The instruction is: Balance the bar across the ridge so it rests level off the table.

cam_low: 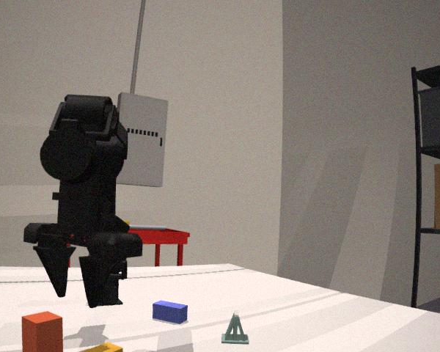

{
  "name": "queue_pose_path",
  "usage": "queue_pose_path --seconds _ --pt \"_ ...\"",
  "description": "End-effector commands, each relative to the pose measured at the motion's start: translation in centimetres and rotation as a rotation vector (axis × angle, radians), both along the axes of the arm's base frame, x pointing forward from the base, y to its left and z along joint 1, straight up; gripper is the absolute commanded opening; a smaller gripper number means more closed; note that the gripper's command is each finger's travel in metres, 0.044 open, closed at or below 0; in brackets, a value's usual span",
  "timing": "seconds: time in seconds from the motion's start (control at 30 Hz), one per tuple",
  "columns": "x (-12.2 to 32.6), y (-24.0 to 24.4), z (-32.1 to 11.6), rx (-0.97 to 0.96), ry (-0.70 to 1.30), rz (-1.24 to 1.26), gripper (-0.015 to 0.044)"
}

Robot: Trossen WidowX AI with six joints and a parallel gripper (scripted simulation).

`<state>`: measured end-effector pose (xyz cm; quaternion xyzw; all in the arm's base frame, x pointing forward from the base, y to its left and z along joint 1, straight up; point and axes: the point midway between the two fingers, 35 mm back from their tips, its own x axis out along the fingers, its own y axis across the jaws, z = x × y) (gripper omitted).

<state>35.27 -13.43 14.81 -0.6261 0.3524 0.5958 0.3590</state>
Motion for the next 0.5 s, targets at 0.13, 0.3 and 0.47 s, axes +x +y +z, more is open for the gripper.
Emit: queue_pose_path --seconds 0.13,0.3,0.47 --pt "-0.2 0.0 -4.9 0.001 0.01 0.005 0.0315" --pt "-0.5 0.2 -7.1 0.001 0.011 0.005 0.0315" --pt "-0.5 0.2 -7.2 0.001 0.011 0.005 0.0315"
